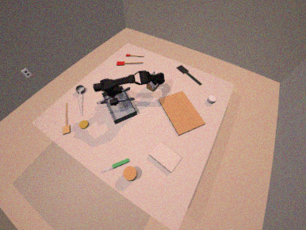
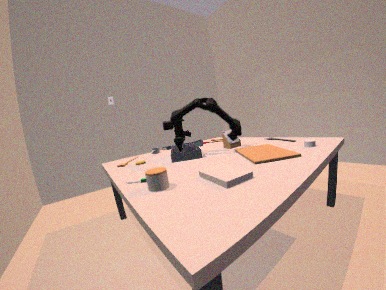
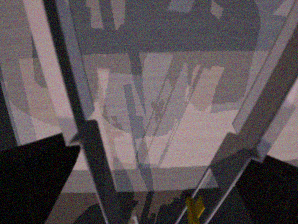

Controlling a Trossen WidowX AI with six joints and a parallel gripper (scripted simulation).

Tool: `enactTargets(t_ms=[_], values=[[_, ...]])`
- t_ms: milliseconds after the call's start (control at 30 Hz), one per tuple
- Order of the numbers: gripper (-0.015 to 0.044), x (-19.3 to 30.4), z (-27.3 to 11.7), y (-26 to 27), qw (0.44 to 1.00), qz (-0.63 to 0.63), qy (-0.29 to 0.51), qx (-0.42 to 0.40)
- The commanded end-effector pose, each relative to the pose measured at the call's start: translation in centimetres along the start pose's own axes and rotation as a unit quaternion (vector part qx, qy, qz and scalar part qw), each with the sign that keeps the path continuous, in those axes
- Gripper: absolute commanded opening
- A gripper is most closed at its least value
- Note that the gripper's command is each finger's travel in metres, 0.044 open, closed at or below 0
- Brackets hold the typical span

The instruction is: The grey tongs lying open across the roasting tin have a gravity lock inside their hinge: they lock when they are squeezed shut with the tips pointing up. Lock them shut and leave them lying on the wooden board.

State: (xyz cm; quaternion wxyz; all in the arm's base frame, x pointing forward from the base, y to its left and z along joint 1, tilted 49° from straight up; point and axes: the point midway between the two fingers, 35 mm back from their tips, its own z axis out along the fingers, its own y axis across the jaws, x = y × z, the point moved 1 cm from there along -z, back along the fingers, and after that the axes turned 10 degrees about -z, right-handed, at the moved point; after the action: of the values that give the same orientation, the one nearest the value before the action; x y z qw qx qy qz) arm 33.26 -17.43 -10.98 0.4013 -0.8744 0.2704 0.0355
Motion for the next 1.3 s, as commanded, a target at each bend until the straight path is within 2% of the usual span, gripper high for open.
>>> enactTargets(t_ms=[0,167,300,1267], values=[[0.0440,-0.23,0.83,-0.07,1.000,0.003,-0.002,0.002],[0.0440,-0.30,1.22,-0.08,1.000,0.002,-0.002,0.002],[0.0335,-0.17,0.85,-0.05,1.000,0.000,-0.001,0.000],[0.0142,-0.17,0.85,-0.05,1.000,0.000,-0.001,0.000]])
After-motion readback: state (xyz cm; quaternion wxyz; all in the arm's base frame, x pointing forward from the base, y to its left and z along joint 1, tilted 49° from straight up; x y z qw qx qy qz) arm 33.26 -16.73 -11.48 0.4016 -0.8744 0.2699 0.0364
